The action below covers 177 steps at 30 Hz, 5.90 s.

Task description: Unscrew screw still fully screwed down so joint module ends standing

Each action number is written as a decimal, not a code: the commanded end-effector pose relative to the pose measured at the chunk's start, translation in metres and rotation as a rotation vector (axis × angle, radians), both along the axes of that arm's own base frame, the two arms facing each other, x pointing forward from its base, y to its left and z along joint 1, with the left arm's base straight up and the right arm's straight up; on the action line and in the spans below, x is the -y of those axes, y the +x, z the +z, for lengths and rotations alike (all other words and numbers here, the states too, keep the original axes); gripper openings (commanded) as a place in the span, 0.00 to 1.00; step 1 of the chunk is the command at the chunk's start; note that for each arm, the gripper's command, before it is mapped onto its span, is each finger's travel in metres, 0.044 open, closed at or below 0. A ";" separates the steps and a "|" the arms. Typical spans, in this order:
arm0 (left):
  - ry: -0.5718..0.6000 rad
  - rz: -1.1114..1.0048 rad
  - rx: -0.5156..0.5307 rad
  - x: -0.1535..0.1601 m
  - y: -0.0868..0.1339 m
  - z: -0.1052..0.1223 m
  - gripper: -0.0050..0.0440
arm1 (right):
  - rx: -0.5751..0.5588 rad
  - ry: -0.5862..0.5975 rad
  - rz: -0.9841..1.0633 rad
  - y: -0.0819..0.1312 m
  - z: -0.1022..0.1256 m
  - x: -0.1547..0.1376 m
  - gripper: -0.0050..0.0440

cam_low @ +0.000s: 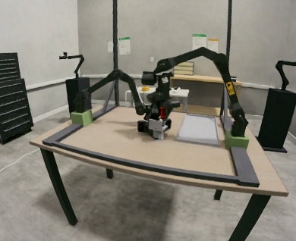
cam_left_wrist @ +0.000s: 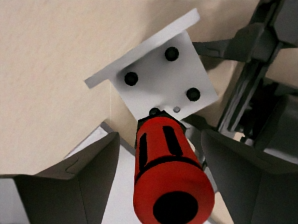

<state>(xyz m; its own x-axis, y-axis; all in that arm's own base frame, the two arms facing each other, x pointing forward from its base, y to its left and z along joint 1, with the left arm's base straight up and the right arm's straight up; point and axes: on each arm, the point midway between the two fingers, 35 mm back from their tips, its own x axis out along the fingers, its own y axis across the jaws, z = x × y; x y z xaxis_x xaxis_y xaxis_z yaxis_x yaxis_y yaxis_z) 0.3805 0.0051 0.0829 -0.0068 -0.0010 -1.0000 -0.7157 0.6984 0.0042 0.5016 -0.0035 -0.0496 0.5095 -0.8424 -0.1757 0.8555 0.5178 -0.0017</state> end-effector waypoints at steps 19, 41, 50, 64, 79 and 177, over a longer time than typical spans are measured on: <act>0.013 -0.929 0.036 0.001 0.007 0.012 0.61 | 0.037 0.010 -0.003 0.007 0.015 0.000 0.60; 0.023 -1.840 0.027 0.001 0.007 0.011 0.61 | 0.037 0.010 -0.003 0.007 0.015 0.000 0.60; 0.027 -2.145 0.023 0.001 0.007 0.011 0.61 | 0.037 0.010 -0.003 0.007 0.015 0.000 0.60; 0.033 -2.796 0.010 0.001 0.007 0.011 0.61 | 0.037 0.010 -0.003 0.007 0.015 0.000 0.60; 0.039 -3.404 -0.007 0.001 0.007 0.011 0.61 | 0.037 0.010 -0.003 0.007 0.015 0.000 0.60; -0.062 -3.684 -0.014 0.001 0.008 0.012 0.61 | 0.037 0.010 -0.003 0.007 0.015 0.000 0.60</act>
<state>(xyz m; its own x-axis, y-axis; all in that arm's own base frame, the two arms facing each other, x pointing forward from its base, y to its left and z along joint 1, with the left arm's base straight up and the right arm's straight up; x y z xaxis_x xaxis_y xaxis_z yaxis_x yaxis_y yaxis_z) 0.3819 0.0053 0.0843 -0.0555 0.0075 -0.9984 0.2530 -0.9672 -0.0214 0.5016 -0.0035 -0.0496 0.5095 -0.8424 -0.1757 0.8555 0.5178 -0.0017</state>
